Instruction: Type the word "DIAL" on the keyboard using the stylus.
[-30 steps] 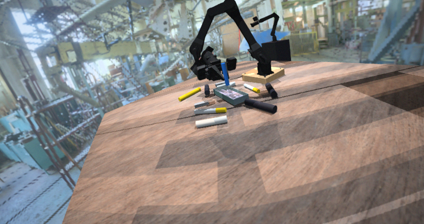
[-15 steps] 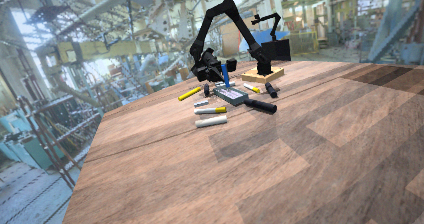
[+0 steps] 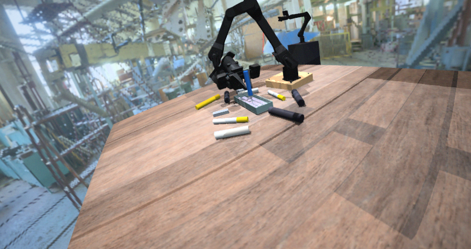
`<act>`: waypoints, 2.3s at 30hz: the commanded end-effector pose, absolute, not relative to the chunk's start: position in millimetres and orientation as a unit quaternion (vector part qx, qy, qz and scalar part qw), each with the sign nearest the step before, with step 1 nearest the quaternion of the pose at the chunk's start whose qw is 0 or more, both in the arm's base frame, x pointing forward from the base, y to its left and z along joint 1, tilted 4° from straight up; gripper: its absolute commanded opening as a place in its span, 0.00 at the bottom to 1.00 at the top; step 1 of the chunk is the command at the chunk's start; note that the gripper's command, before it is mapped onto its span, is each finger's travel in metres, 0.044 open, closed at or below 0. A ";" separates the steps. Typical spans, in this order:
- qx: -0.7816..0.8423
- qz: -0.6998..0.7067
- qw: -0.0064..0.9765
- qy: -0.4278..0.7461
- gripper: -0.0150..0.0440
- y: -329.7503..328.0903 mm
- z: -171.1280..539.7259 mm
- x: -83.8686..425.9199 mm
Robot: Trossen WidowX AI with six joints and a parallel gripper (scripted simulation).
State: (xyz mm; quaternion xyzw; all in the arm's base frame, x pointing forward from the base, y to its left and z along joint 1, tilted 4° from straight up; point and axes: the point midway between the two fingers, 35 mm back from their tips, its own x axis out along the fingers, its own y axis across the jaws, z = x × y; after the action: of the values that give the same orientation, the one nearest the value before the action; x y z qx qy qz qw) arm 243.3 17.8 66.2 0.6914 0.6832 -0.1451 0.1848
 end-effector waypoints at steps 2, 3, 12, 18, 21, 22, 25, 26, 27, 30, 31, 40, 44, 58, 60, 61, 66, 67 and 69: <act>0.692 -0.145 0.184 0.683 0.39 18.1 66.2 243.1; 0.692 -0.145 0.184 0.683 0.39 18.1 66.2 243.1; 0.692 -0.146 0.184 0.683 0.39 16.0 102.0 241.2; 0.693 -0.146 0.181 0.682 0.39 16.7 100.9 240.9; 0.693 -0.146 0.181 0.682 0.32 17.3 101.0 241.3; 0.693 -0.146 0.182 0.682 0.27 18.4 101.1 241.9; 0.693 -0.147 0.183 0.682 0.25 25.5 102.2 245.9; 0.693 -0.147 0.183 0.681 0.25 28.9 102.8 247.7; 0.693 -0.147 0.184 0.681 0.25 32.4 103.5 249.5; 0.693 -0.146 0.184 0.682 0.25 44.0 106.1 254.7; 0.693 -0.145 0.184 0.682 0.25 48.0 107.1 256.3; 0.693 -0.143 0.183 0.683 0.25 58.6 99.5 260.1; 0.693 -0.143 0.183 0.683 0.25 59.4 89.9 260.0; 0.693 -0.143 0.183 0.683 0.39 60.6 82.0 261.2; 0.693 -0.143 0.183 0.683 0.39 60.6 80.7 261.3; 0.693 -0.143 0.183 0.683 0.39 60.7 79.9 261.3; 0.693 -0.143 0.183 0.683 0.39 60.9 77.2 261.5; 0.693 -0.143 0.183 0.683 0.39 60.9 76.7 261.5; 0.693 -0.143 0.183 0.683 0.39 61.0 75.5 261.6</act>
State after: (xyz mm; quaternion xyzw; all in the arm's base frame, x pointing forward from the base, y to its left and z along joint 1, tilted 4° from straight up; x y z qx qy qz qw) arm 262.0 60.3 76.9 0.6913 0.6833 -0.1423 0.1870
